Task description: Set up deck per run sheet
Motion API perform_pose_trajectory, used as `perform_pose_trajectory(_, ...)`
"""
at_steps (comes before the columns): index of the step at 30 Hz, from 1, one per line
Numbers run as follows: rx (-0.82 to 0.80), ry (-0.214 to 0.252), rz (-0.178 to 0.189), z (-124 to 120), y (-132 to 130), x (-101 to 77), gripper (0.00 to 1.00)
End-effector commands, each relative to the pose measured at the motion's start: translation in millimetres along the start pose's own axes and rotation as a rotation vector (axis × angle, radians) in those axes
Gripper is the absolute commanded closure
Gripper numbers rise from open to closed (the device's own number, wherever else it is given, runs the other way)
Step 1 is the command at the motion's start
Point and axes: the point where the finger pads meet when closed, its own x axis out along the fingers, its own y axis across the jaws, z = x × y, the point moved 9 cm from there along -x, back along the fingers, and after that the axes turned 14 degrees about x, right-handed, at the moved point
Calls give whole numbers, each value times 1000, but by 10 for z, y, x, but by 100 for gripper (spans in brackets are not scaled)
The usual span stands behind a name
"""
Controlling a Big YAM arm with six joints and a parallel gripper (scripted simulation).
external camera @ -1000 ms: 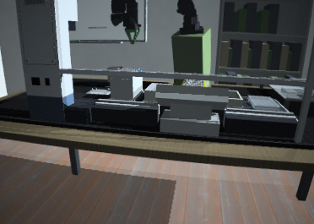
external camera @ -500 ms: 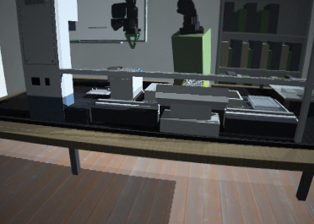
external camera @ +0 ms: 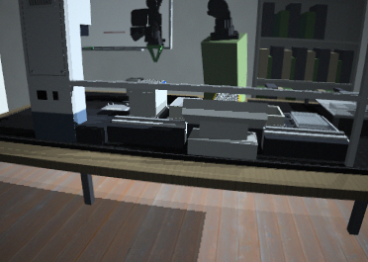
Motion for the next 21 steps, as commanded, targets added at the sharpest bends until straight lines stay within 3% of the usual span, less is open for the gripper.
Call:
perform_pose_trajectory(1, -1, -18, 7, 30, 48, 34, 100)
perform_pose_trajectory(4, 0, -17, 6, 25, 45, 52, 100)
perform_pose_trajectory(5, 1, -46, 19, 65, 55, -19, 100)
perform_pose_trajectory(7, 0, -16, 6, 24, 45, 103, 100)
perform_pose_trajectory(21, 1, -11, 4, -3, 29, 311, 100)
